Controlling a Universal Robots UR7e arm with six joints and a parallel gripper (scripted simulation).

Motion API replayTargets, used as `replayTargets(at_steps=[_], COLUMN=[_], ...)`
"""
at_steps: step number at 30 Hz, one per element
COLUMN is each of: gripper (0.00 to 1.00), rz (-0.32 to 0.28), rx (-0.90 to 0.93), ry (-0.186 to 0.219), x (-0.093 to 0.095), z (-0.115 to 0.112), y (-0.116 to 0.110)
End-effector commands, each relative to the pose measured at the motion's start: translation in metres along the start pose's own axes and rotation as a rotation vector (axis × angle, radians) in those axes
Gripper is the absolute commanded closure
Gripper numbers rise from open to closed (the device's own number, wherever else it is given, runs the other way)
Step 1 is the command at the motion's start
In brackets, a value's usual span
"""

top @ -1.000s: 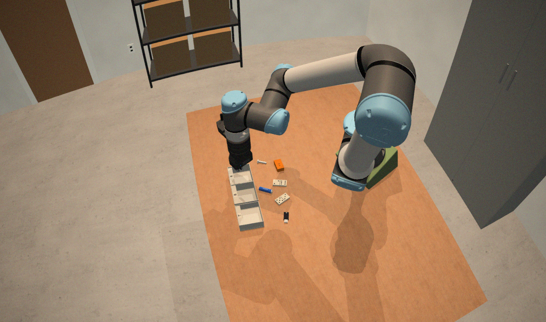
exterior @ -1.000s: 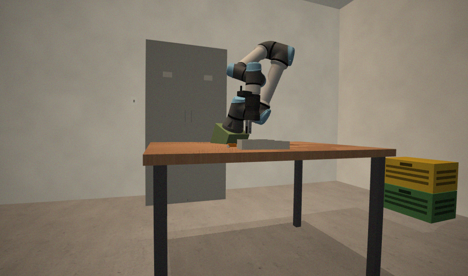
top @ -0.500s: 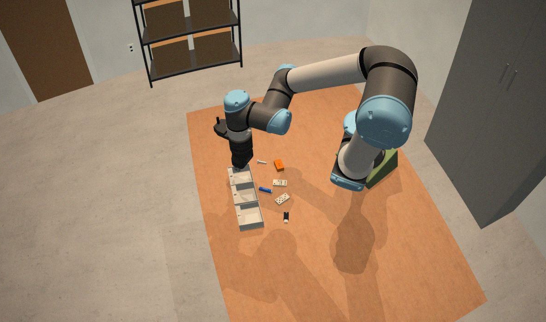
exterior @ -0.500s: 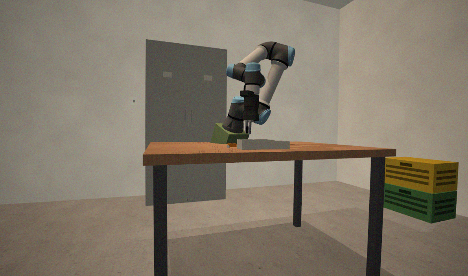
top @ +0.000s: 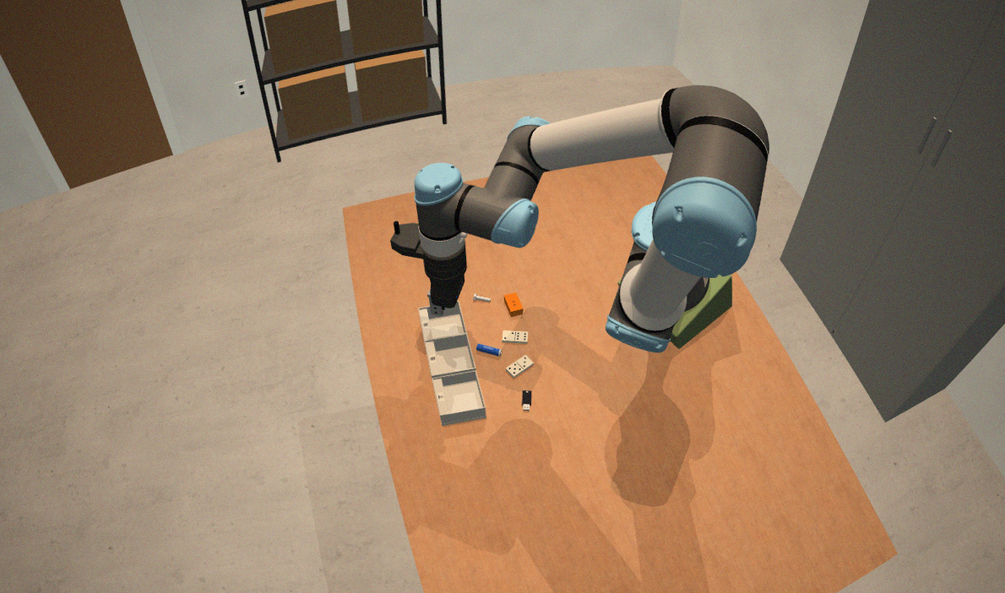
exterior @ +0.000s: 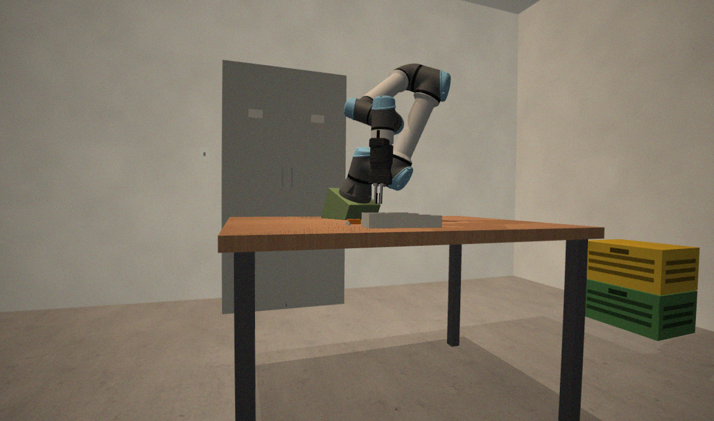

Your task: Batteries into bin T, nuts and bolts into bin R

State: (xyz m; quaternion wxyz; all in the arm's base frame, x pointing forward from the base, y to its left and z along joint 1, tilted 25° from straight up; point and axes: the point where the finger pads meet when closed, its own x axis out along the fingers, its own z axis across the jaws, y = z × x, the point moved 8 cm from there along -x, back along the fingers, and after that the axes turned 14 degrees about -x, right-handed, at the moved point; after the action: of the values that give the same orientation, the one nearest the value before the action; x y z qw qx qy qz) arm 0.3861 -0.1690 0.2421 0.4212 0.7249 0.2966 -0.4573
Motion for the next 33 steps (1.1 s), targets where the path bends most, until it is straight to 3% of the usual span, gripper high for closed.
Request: replayTargets(at_steps=[1, 19, 25, 33], gripper=[0.69, 0.69, 0.69, 0.69], rz=[0.001, 0.011, 0.011, 0.009], rx=[-0.150, -0.519, -0.529, -0.531], ry=[0.015, 0.032, 0.033, 0.036], x=[0.000, 0.000, 0.000, 0.017], z=[0.002, 0.003, 0.003, 0.001], y=[0.001, 0.000, 0.000, -0.002])
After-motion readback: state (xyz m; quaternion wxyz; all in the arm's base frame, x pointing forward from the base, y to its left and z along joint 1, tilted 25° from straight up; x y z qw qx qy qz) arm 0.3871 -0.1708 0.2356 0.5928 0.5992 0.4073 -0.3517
